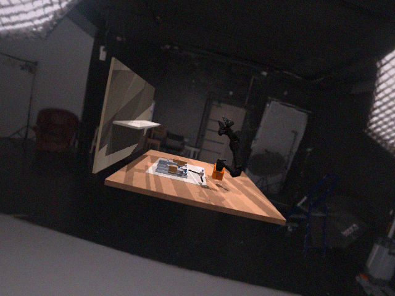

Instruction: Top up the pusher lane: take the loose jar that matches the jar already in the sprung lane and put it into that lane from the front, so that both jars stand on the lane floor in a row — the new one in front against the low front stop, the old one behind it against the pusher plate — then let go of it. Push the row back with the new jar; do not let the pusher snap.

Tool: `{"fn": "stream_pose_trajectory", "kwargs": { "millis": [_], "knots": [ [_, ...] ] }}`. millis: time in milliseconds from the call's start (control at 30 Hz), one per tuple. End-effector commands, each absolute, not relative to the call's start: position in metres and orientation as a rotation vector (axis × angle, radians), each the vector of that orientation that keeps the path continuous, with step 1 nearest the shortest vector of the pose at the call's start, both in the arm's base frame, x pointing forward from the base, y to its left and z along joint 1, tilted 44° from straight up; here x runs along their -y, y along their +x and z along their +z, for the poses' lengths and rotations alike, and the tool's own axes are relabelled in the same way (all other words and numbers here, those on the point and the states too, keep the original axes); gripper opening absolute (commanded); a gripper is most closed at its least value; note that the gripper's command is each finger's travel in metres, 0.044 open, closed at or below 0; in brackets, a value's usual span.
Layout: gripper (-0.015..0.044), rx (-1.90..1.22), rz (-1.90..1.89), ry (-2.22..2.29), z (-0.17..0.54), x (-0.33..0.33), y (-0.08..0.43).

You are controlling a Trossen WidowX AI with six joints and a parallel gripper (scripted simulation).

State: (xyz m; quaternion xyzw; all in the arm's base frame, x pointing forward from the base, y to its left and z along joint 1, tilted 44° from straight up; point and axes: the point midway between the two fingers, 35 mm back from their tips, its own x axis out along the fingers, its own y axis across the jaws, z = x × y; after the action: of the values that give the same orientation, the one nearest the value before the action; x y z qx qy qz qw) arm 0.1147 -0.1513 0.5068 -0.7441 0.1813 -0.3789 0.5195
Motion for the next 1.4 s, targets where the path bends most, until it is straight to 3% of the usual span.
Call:
{"fn": "stream_pose_trajectory", "kwargs": {
  "millis": [0,333,667,1000,1167,1367],
  "knots": [
    [0.044,-0.451,-0.75,-1.594,0.464,0.184,0.14],
    [0.044,-0.559,-0.339,-1.039,0.326,0.221,0.204],
    [0.044,-0.79,0.055,-0.384,0.172,0.183,0.236],
    [0.044,-1.199,0.385,0.369,0.058,0.078,0.205],
    [0.044,-1.431,0.473,0.689,0.038,0.028,0.168],
    [0.044,-1.44,0.476,0.701,0.038,0.026,0.167]
  ]
}}
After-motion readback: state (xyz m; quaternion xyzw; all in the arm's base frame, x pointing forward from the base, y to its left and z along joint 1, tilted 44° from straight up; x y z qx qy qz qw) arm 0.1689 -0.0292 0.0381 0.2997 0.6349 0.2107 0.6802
